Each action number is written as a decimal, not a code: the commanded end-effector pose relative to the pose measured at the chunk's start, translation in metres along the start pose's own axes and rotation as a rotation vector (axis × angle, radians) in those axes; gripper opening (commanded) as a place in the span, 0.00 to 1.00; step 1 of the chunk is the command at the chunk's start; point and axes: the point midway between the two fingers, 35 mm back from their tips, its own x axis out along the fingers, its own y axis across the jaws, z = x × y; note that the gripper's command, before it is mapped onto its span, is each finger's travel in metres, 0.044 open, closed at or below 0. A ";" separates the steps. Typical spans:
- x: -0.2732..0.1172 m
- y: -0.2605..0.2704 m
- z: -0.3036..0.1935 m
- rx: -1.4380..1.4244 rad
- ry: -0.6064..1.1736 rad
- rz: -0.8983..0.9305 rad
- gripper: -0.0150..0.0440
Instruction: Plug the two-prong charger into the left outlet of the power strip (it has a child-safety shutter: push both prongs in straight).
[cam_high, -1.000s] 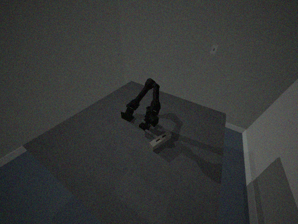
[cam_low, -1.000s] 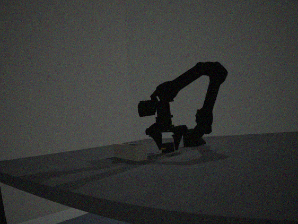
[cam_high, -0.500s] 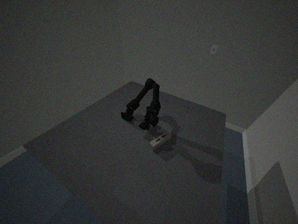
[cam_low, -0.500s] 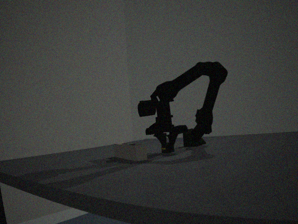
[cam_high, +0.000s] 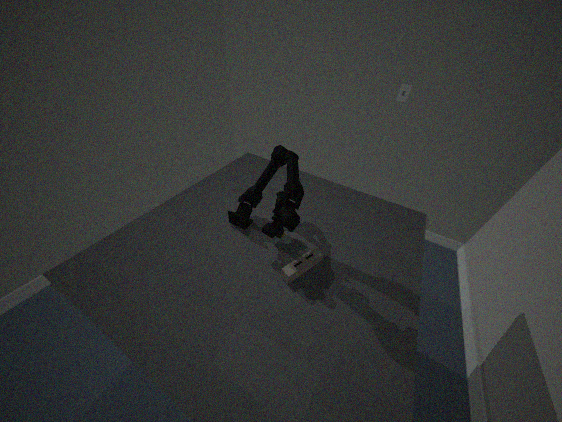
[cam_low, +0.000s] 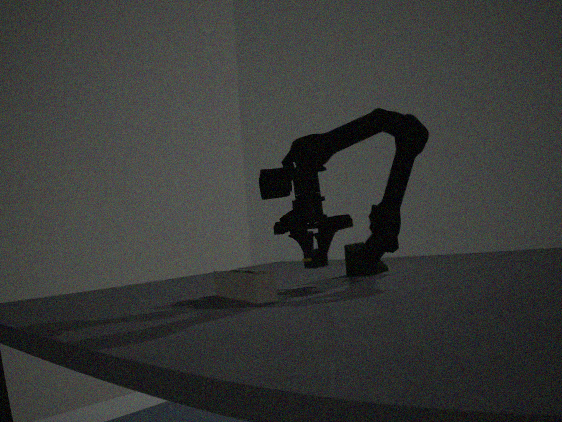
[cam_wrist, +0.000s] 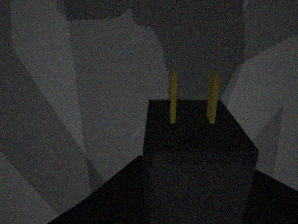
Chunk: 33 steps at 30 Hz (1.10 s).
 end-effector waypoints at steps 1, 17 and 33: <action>-0.011 0.000 -0.001 -0.006 -0.005 -0.005 0.25; 0.002 0.001 0.026 0.111 -0.008 0.000 0.25; 0.022 0.006 0.057 0.249 -0.007 0.013 0.25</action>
